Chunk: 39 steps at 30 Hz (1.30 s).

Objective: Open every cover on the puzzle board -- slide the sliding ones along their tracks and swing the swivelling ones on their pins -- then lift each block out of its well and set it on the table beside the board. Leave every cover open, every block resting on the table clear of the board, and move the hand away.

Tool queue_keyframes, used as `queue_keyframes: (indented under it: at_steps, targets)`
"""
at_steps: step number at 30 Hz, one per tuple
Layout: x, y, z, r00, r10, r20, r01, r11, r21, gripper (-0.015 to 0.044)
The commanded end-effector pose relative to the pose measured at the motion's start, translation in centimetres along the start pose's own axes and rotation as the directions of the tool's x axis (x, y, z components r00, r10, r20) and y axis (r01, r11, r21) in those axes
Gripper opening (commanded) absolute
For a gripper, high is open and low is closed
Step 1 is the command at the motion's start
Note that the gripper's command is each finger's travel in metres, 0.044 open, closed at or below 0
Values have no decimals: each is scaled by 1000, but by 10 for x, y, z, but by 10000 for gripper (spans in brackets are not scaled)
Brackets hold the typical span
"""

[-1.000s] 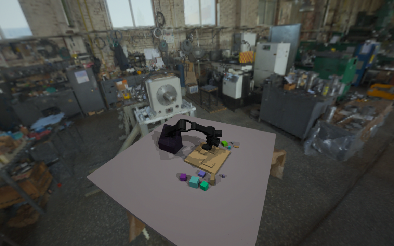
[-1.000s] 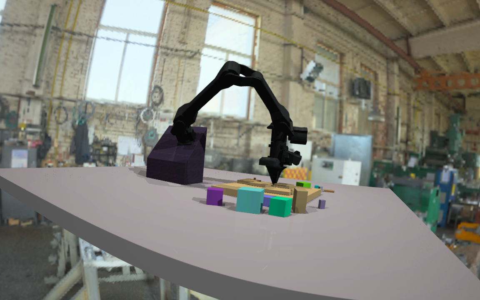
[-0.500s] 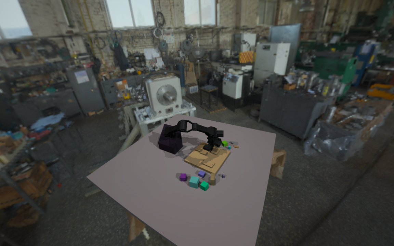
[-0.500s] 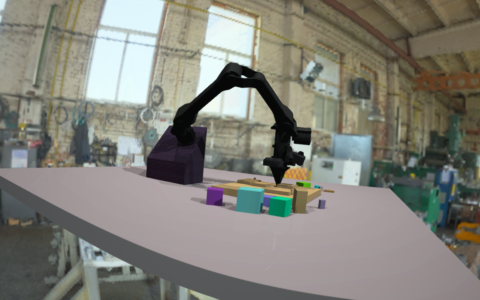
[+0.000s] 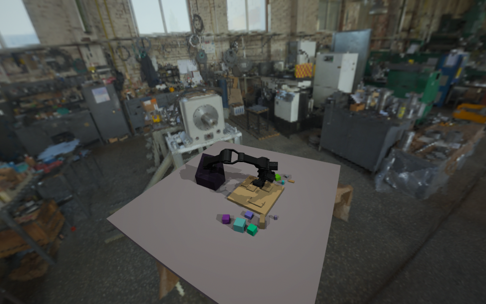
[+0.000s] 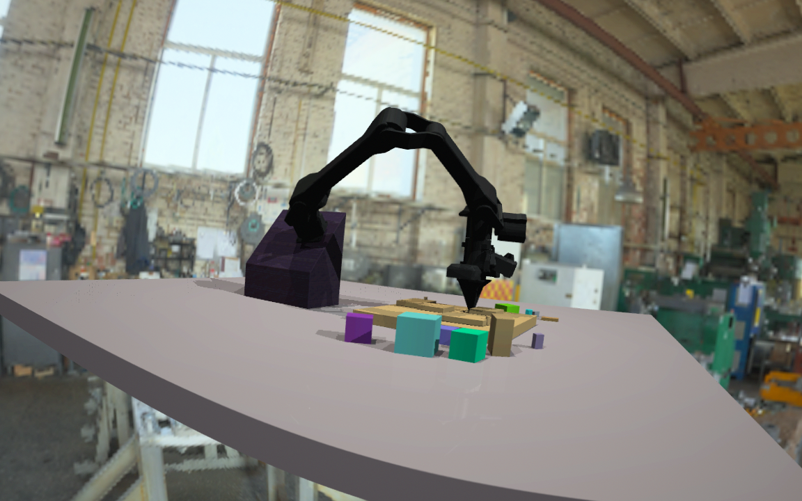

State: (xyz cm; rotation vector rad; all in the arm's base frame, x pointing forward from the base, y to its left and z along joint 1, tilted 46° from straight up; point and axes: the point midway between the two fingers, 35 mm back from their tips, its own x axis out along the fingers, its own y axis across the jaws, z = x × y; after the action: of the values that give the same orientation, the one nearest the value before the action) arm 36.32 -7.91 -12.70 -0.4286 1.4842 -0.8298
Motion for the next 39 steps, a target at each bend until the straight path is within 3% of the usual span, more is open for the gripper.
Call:
queue_keyframes:
  at_steps: [1,39]
  targets:
    - [0,1,6,1000,-3,3,3,1000,-4,0]
    - [0,-1,44,1000,-4,5,4,1000,-3,0]
